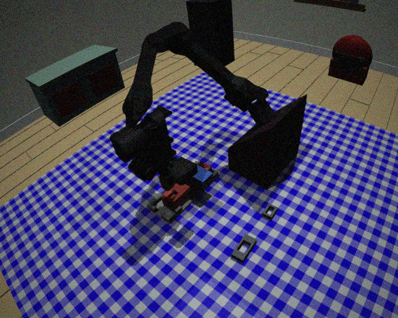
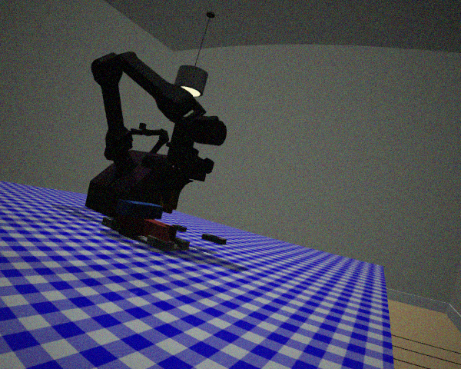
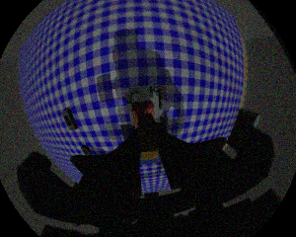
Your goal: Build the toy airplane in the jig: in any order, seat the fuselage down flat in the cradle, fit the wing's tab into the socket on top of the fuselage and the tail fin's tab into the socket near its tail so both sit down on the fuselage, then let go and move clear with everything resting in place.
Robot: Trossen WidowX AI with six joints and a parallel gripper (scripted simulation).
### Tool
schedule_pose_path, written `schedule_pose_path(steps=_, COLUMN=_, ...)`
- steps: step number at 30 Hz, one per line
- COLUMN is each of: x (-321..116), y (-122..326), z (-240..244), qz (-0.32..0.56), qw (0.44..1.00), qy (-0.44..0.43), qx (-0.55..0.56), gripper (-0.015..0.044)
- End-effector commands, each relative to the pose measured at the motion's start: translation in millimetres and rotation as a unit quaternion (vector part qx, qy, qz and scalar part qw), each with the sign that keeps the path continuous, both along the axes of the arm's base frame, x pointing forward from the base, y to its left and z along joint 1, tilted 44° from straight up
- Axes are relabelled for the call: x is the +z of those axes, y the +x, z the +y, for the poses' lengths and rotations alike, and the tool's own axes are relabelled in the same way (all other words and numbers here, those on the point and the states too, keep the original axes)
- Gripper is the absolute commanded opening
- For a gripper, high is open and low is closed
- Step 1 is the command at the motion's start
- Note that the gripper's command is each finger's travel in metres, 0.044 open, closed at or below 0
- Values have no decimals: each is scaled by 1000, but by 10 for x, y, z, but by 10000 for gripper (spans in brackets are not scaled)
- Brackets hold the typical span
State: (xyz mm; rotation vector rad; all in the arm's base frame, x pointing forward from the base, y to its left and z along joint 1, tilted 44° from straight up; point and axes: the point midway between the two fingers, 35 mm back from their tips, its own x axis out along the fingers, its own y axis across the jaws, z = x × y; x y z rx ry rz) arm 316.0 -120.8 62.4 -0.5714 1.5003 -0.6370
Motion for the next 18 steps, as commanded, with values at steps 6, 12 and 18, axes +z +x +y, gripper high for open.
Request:
schedule_pose_path(steps=6, x=-112, y=-18, z=-111, qz=4, qw=1000, qy=-2, qx=0, gripper=67)
schedule_pose_path(steps=12, x=-179, y=-24, z=-179, qz=4, qw=1000, qy=-2, qx=0, gripper=67)
schedule_pose_path(steps=18, x=-243, y=-33, z=-245, qz=4, qw=1000, qy=-2, qx=0, gripper=67)
